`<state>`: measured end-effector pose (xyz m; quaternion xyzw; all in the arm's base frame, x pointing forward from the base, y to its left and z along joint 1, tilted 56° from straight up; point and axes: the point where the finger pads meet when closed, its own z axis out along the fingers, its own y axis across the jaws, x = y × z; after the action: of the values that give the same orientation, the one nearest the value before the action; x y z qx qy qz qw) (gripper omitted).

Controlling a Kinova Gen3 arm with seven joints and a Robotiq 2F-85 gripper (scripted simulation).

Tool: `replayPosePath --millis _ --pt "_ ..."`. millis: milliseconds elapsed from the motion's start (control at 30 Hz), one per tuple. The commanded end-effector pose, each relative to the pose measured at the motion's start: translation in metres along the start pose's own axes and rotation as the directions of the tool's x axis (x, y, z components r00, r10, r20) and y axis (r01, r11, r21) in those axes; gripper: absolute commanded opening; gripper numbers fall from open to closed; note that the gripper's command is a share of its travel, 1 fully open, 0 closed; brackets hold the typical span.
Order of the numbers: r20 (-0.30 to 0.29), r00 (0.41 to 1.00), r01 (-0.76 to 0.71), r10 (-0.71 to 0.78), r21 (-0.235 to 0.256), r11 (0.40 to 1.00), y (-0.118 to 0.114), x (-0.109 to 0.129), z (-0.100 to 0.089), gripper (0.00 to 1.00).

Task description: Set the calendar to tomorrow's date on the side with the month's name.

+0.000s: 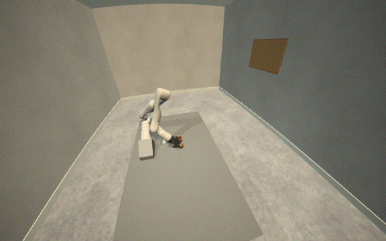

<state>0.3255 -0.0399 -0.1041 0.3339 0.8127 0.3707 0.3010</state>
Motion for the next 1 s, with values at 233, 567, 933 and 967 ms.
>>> replayPosePath --millis 233,567,933,967 --pt "0.001 1.0 0.0 0.0 0.0 1.0 0.0 -0.004 -0.004 0.28" --pt "0.001 1.0 0.0 0.0 0.0 1.0 0.0 -0.031 -0.031 0.28" --pt "0.001 1.0 0.0 0.0 0.0 1.0 0.0 -0.049 -0.048 0.28" --pt "0.001 1.0 0.0 0.0 0.0 1.0 0.0 -0.049 -0.049 0.28"
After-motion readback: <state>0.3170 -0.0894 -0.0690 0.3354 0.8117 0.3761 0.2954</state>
